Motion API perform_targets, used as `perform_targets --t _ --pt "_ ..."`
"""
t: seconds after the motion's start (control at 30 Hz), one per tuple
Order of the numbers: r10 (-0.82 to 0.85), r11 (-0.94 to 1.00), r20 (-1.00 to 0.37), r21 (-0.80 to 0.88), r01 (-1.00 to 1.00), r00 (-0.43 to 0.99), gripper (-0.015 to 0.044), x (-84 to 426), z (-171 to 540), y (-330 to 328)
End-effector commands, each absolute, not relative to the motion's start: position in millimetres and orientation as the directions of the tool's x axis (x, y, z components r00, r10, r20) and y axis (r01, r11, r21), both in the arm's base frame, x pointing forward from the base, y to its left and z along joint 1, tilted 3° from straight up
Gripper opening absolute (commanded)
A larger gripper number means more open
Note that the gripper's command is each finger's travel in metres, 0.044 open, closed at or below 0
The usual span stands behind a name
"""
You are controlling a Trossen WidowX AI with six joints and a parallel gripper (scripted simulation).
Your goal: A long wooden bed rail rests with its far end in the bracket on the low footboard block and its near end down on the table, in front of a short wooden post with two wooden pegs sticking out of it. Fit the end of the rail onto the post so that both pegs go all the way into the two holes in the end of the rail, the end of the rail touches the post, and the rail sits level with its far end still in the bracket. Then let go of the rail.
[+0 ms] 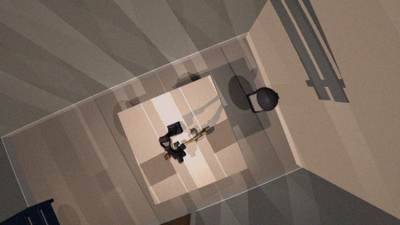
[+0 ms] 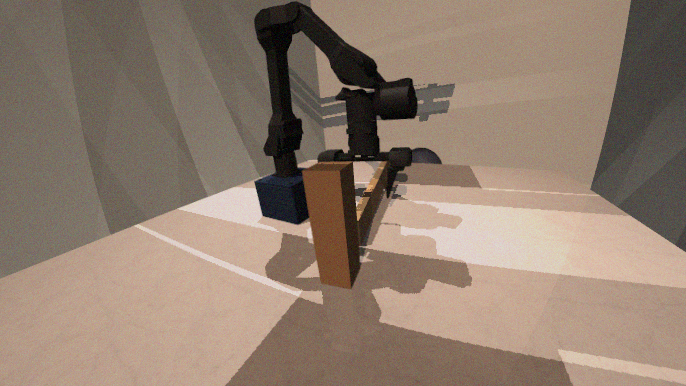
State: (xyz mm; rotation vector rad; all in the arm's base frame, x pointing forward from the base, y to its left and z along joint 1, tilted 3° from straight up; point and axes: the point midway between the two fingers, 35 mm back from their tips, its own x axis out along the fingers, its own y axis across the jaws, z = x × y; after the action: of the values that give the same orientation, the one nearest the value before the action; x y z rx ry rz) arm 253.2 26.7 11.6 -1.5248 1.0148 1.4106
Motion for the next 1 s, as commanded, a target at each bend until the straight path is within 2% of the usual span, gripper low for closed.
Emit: perform_targets --t 0.0,0.97 --pt "-0.032 -0.356 -0.998 -0.034 -0.934 0.048 0.0440 253 3 27" --pt "-0.032 -0.356 -0.998 -0.033 -0.934 0.048 0.0440 252 -42 25"
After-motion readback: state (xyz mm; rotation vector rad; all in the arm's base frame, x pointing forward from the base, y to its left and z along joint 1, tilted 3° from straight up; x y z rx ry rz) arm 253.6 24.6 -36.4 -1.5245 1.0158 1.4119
